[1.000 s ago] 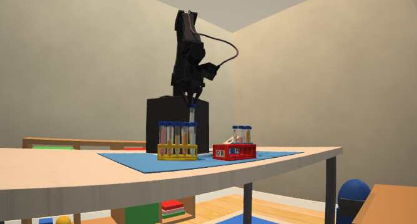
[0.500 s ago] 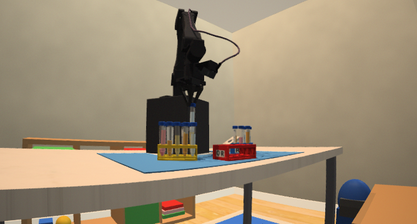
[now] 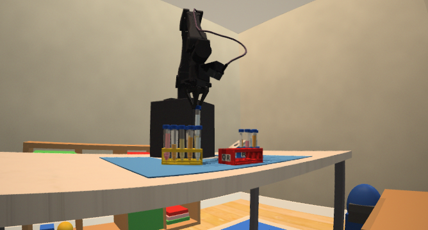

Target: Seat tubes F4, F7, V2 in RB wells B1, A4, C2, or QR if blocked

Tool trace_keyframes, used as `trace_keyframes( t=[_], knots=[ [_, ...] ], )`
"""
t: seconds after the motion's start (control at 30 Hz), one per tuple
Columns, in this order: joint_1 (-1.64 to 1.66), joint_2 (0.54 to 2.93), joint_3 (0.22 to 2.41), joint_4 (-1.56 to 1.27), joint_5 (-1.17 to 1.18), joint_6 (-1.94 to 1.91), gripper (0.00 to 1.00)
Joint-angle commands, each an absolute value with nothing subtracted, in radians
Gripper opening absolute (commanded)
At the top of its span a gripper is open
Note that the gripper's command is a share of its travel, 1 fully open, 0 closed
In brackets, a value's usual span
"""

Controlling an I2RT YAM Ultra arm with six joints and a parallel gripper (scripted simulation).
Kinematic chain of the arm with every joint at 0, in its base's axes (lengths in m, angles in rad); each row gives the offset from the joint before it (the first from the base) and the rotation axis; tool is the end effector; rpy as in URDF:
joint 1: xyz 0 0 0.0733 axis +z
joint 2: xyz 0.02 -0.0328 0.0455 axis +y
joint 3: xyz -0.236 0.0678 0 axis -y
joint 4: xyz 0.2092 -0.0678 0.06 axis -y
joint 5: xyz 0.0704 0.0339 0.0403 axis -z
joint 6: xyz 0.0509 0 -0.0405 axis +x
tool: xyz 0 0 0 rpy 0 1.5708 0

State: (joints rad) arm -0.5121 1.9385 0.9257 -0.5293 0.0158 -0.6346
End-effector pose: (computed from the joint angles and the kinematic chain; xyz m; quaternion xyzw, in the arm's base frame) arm 0.2353 -0.1319 0.0721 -0.0611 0.9980 -0.0144 0.0078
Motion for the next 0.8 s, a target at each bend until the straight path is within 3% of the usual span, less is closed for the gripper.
trace_keyframes(
  t=[0.0,0.77],
  knots=[
    [-0.517,1.939,0.938,-0.543,0.013,-0.638,0.0],
    [-0.512,1.907,0.923,-0.533,0.007,-0.629,0.0]
  ],
)
